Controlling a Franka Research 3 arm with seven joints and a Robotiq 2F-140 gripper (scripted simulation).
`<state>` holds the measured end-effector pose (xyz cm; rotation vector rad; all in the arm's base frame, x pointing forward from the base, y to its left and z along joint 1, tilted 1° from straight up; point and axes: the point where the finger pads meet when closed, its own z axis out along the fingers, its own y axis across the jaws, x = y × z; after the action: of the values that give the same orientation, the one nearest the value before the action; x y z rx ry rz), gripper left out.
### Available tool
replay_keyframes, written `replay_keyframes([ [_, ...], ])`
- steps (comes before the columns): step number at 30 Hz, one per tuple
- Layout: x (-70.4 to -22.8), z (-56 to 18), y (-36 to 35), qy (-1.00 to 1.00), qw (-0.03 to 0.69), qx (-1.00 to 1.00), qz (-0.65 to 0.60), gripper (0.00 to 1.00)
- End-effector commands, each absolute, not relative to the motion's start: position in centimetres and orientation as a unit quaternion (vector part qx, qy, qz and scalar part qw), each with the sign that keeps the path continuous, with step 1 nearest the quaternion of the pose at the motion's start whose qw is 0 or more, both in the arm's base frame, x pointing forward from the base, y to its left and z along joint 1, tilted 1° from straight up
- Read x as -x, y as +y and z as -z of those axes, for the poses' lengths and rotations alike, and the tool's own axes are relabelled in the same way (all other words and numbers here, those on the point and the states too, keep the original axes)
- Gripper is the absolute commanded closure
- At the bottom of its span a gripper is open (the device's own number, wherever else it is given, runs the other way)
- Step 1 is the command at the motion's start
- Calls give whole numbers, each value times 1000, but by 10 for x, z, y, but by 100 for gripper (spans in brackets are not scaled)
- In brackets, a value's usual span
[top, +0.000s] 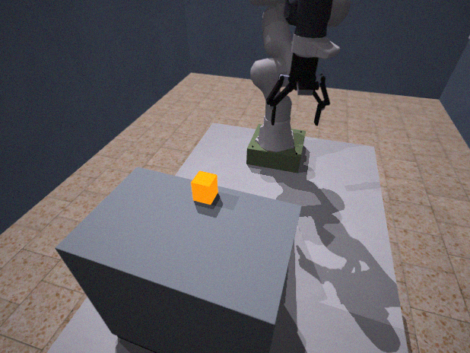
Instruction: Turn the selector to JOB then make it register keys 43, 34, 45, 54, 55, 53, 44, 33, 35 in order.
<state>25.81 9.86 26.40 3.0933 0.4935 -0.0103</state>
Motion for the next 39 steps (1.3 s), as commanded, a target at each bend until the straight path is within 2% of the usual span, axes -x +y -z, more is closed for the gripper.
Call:
replay_keyframes([
  [1,-258,-264,99,158,5,-987,3,0],
  [19,-260,-263,98,164,7,-986,1,0],
  [23,-289,-245,86,248,32,-968,-24,0],
  [39,-335,-216,67,374,71,-922,-64,0],
])
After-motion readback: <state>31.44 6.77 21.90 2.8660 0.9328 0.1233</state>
